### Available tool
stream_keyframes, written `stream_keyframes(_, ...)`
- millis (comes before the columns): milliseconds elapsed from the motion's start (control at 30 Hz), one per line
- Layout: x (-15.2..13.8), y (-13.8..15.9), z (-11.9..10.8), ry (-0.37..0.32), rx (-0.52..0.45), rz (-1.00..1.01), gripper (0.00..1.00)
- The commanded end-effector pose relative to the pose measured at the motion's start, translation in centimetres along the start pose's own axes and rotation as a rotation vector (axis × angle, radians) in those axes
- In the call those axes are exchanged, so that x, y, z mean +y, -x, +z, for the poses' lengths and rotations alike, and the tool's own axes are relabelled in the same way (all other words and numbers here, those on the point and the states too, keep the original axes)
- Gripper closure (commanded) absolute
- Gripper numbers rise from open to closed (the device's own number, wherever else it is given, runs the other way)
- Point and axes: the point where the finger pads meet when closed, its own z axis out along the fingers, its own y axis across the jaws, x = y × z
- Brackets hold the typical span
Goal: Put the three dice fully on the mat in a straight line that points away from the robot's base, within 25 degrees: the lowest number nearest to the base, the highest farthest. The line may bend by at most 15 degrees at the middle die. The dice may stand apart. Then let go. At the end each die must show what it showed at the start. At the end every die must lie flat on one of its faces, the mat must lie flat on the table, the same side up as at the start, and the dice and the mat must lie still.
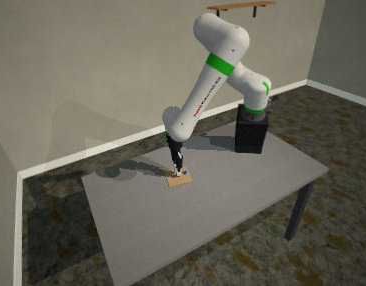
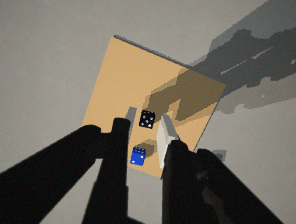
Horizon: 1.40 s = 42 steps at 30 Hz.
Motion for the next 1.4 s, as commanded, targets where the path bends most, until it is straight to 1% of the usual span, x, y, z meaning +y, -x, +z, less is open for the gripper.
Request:
stream_keyframes(0, 0.0, 0.0, -1.5, 0.000, 0.000, 0.000, 0.81)
stream_keyframes(300, 0.0, 0.0, -6.1, 0.000, 0.000, 0.000, 0.81)
stream_keyframes(367, 0.0, 0.0, -6.1, 0.000, 0.000, 0.000, 0.81)
stream_keyframes(500, 0.0, 0.0, -7.1, 0.000, 0.000, 0.000, 0.81)
stream_keyframes(633, 0.0, 0.0, -7.2, 0.000, 0.000, 0.000, 0.81)
stream_keyframes(667, 0.0, 0.0, -7.2, 0.000, 0.000, 0.000, 0.00)
stream_keyframes(1367, 0.0, 0.0, -7.2, 0.000, 0.000, -0.003, 0.00)
